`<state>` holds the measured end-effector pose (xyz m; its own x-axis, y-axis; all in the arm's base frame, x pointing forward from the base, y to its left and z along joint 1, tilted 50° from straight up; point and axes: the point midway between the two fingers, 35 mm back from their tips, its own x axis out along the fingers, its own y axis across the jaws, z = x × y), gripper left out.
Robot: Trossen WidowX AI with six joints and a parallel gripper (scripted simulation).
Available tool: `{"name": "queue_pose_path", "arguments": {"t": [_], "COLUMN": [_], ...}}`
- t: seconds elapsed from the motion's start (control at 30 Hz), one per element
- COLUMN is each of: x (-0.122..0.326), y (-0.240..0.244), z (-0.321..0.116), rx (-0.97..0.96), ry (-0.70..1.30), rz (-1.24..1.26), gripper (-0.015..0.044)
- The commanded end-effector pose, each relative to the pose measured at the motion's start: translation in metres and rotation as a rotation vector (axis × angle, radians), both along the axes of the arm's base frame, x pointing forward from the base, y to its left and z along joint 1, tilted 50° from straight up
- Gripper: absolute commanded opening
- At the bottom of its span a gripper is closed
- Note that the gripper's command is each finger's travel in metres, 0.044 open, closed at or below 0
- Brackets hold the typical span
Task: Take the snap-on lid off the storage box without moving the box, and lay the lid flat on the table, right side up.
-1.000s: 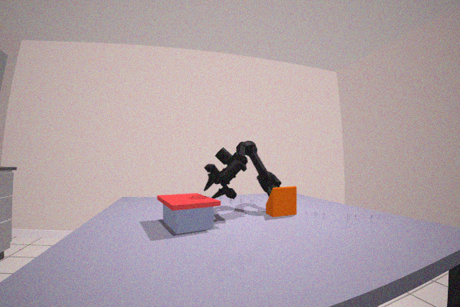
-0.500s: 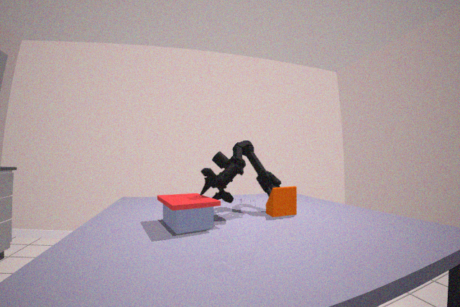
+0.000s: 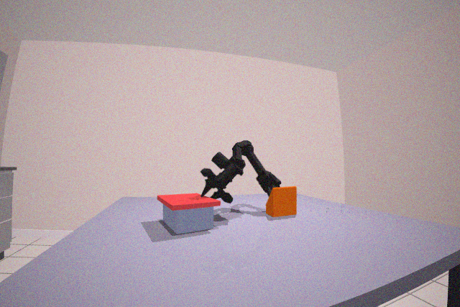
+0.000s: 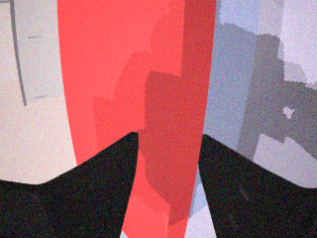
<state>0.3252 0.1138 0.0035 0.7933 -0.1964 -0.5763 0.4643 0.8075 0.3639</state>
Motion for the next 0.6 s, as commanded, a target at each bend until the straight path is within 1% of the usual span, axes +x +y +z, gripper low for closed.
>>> {"name": "queue_pose_path", "arguments": {"t": [0.0, 0.57], "x": [0.0011, -0.0005], "y": [0.0013, 0.0023], "z": [-0.0004, 0.0022], "rx": [0.001, 0.0], "ry": [0.001, 0.0], "rz": [0.006, 0.0], "gripper": [0.0, 0.0]}}
